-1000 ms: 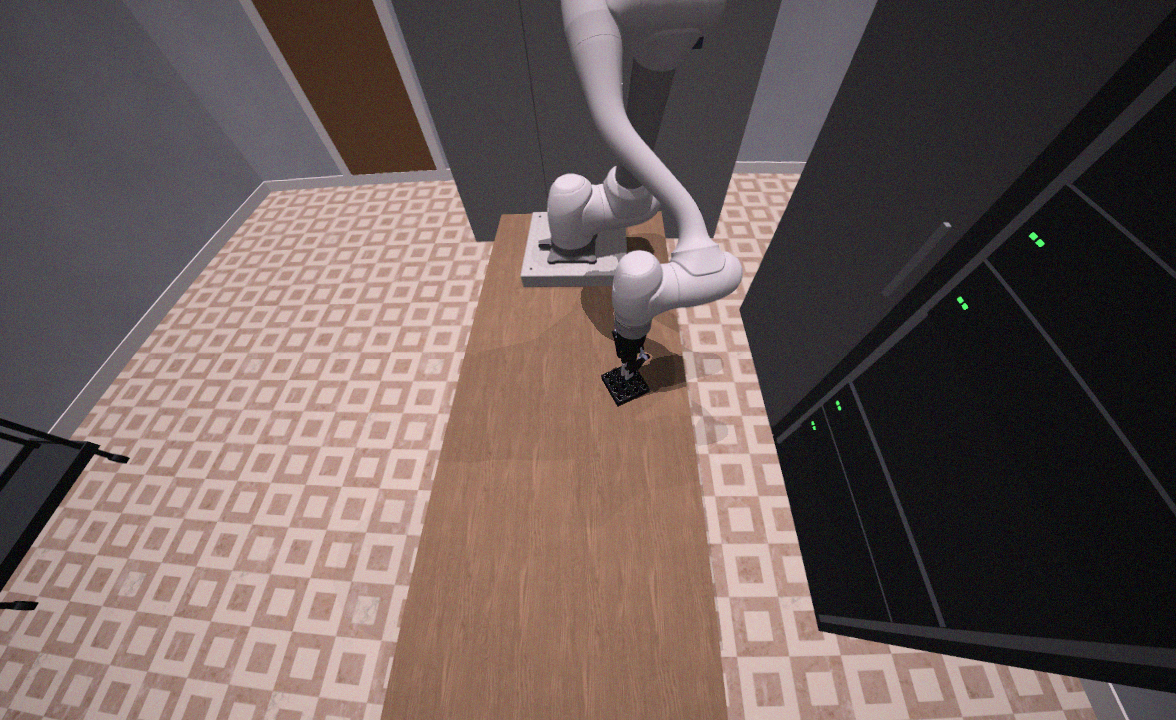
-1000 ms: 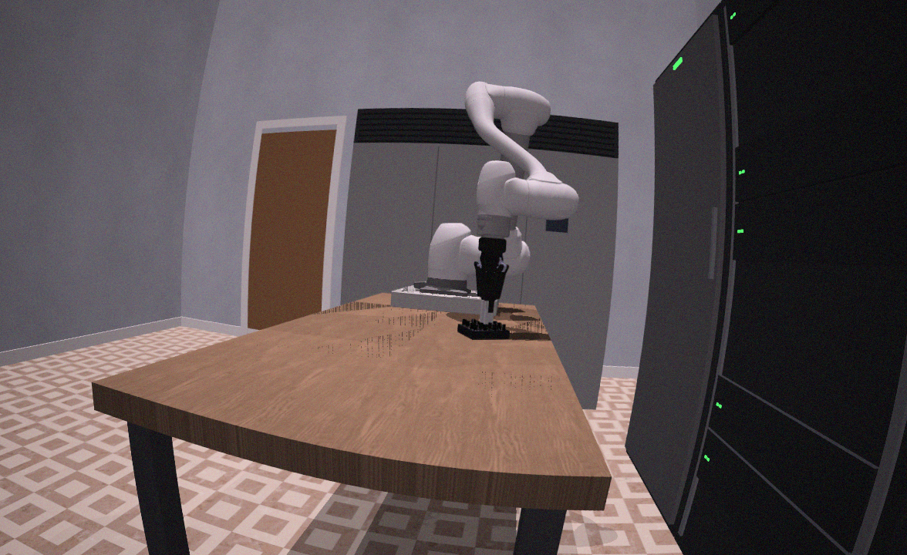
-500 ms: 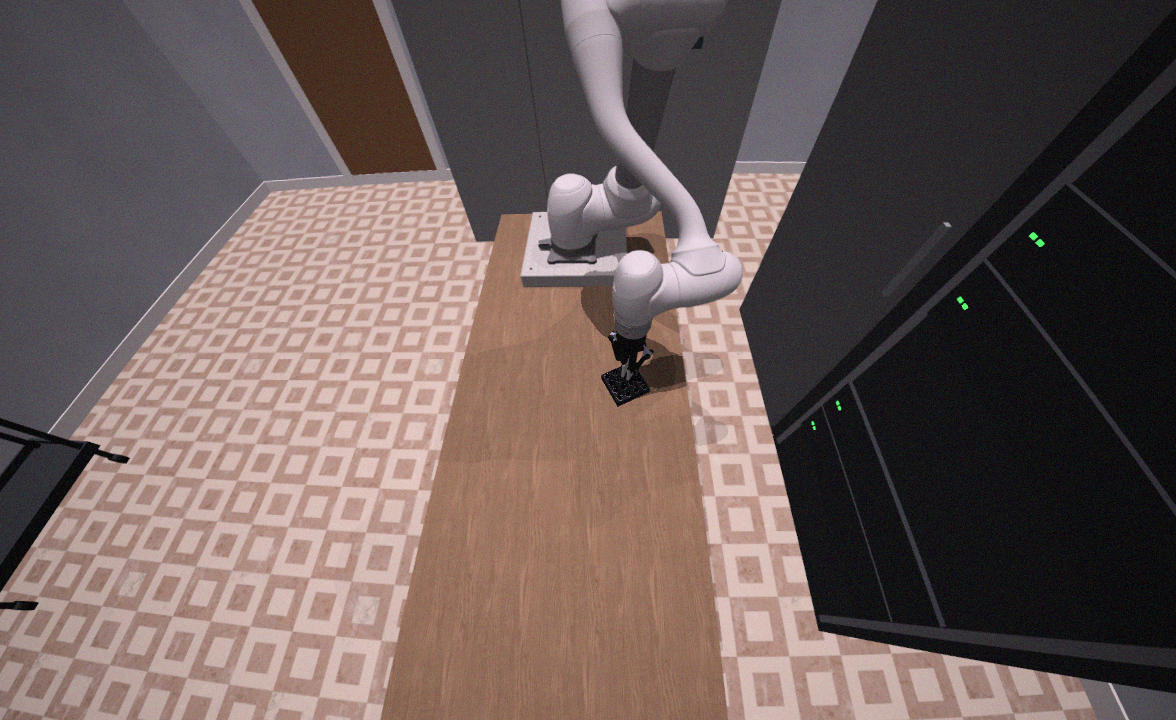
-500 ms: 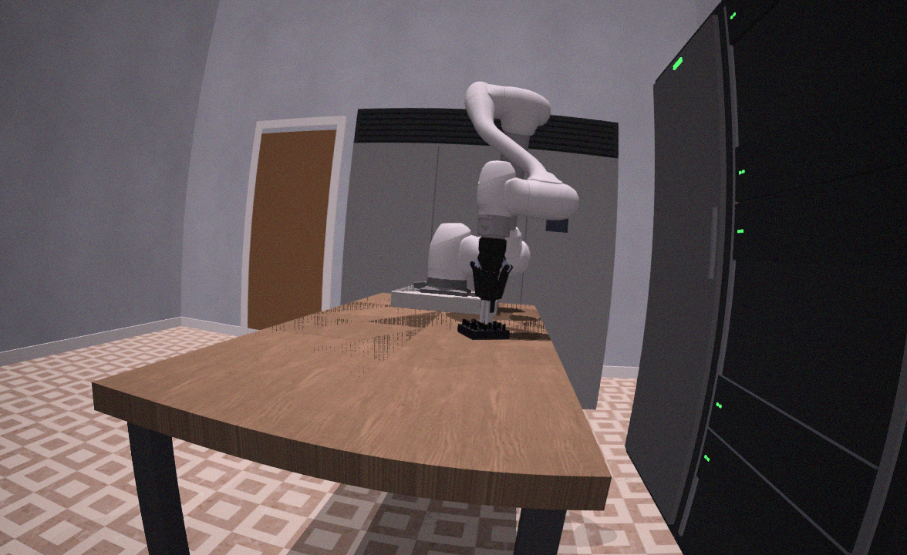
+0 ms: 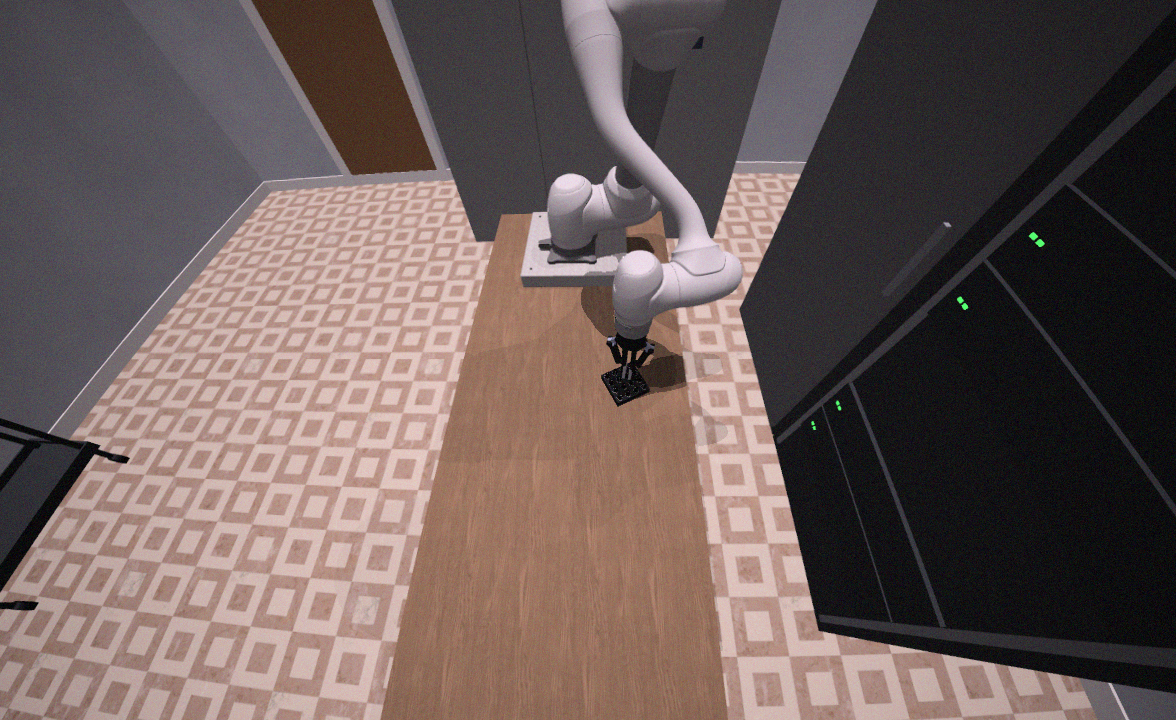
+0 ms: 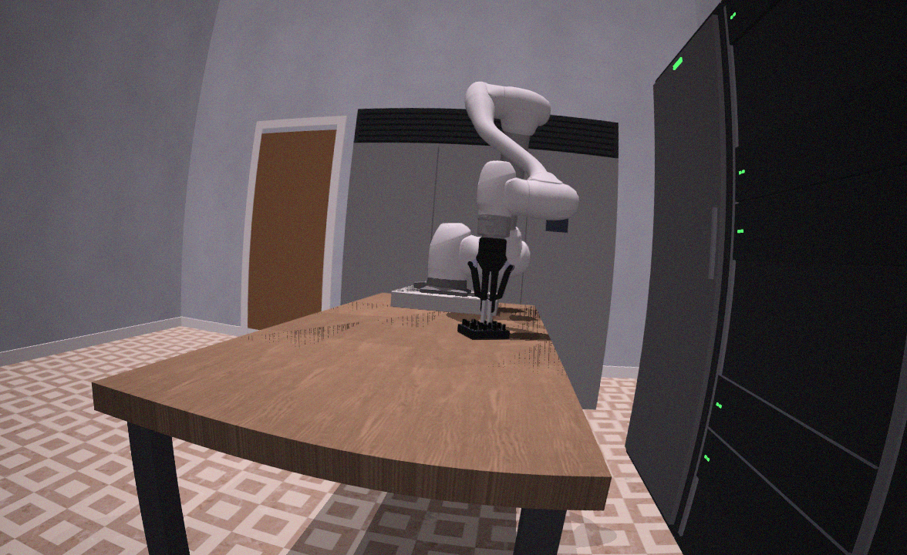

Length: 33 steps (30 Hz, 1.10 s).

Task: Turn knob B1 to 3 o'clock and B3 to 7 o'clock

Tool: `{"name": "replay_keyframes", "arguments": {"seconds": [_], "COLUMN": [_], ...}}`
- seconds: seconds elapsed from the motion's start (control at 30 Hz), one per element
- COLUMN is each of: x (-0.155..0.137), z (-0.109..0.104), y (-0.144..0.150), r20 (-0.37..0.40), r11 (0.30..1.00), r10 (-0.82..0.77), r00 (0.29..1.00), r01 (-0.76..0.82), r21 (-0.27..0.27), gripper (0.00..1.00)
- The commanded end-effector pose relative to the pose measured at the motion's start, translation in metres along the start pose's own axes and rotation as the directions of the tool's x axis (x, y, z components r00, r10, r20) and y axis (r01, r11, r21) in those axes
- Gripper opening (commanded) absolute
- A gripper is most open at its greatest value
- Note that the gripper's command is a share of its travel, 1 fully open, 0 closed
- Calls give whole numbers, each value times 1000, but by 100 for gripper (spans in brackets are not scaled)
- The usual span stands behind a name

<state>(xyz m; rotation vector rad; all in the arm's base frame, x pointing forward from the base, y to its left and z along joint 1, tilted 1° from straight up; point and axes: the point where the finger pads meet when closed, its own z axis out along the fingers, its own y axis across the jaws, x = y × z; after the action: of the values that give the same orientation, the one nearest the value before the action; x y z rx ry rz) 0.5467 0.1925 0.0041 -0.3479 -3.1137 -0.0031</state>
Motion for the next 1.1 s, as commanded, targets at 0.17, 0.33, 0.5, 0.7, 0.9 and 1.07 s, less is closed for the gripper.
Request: {"name": "replay_keyframes", "arguments": {"seconds": [0.17,0.33,0.5,0.7,0.9,1.07], "x": [0,0,0,0,0,0], "z": [0,0,0,0,0,0], "y": [0,0,0,0,0,0], "r20": [-2,-1,-1,0,0,1], "r11": [986,958,919,885,834,797], "r10": [-167,-287,-393,-465,-552,-604], "r00": [986,958,919,885,834,797], "r01": [167,287,393,465,552,604], "r21": [-5,-5,-5,-5,-5,-5], "gripper": [5,5,5,5,5,5]}}
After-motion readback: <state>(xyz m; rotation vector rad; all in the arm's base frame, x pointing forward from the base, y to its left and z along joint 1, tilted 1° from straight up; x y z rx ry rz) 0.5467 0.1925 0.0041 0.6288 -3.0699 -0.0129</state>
